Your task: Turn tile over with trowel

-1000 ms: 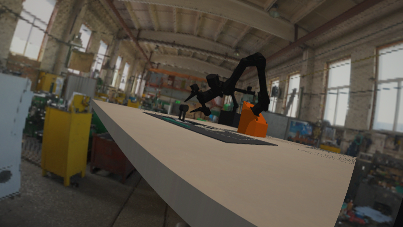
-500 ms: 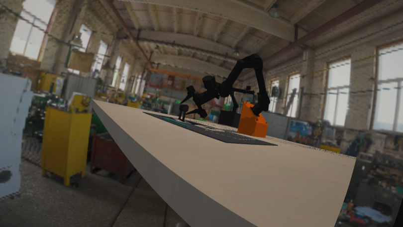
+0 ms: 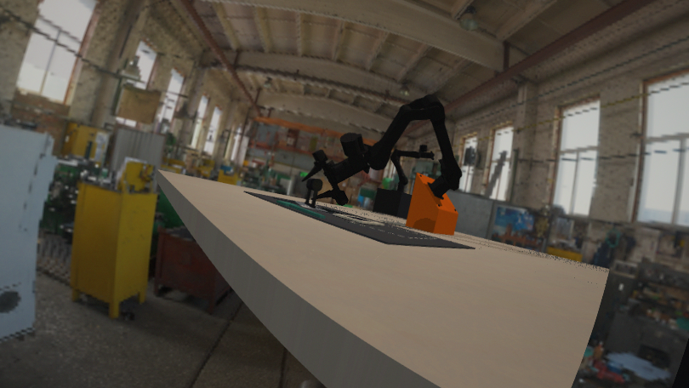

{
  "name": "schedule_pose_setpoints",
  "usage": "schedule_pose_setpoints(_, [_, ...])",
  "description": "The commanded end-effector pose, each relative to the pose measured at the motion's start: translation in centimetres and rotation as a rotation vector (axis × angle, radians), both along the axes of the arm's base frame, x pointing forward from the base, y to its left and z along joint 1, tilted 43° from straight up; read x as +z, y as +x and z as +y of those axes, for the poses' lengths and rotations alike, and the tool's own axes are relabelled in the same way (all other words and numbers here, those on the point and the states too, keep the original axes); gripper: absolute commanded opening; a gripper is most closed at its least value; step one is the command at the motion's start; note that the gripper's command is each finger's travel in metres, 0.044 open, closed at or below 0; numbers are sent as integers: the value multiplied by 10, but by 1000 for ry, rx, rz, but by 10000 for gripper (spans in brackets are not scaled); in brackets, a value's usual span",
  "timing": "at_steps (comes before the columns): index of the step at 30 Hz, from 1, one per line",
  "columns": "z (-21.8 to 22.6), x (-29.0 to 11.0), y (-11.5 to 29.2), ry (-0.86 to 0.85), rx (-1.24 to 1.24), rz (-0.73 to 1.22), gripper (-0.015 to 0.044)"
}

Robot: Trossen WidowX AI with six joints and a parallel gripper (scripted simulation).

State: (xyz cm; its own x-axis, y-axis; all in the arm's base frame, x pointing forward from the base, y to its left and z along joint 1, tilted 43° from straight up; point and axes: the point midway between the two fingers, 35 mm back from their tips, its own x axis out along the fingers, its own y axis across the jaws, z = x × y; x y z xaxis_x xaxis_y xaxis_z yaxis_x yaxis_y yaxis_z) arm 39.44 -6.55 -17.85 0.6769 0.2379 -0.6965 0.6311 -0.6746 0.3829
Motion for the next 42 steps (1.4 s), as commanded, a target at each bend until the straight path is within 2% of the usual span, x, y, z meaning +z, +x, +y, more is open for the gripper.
schedule_pose_setpoints(1, [-1, 0, 3, -3, -7, -5, 247])
schedule_pose_setpoints(5, [-1, 0, 3, -3, -7, -5, 142])
schedule_pose_setpoints(26, [-1, 0, 3, -3, -7, -5, 3])
schedule_pose_setpoints(42, [-42, 44, 6, -5, -5, -5, 0])
